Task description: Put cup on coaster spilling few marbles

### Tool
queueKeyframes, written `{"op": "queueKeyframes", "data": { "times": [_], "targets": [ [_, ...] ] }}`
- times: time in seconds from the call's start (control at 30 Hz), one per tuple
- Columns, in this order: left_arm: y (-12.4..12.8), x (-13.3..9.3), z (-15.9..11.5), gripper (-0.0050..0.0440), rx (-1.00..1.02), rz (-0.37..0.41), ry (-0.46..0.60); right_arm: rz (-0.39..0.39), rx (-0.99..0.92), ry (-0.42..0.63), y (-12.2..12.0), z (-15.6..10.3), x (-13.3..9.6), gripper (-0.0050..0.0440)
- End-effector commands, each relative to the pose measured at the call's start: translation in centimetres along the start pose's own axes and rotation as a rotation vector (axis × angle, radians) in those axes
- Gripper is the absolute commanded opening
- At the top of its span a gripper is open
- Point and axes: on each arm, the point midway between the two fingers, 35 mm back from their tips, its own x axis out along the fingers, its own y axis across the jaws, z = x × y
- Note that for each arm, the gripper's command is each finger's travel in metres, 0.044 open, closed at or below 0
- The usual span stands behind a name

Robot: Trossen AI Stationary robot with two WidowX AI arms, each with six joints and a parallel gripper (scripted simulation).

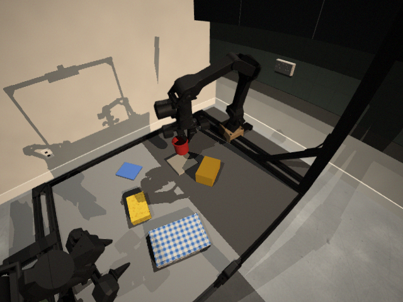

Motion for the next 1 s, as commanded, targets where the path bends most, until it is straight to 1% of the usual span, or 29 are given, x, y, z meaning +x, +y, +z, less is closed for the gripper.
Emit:
{"op": "queueKeyframes", "data": {
  "times": [0.0, 0.97],
  "targets": [
    [0.0, 0.0, 0.0, 0.0400, 0.000, 0.000, 0.000, 0.004, -0.003, 0.003, 0.2, 0.0, 0.2, 0.0000],
    [0.0, 0.0, 0.0, 0.0400, 0.000, 0.000, 0.000, 0.004, -0.003, 0.003, 0.4, 0.0, 4.7, 0.0000]
  ]
}}
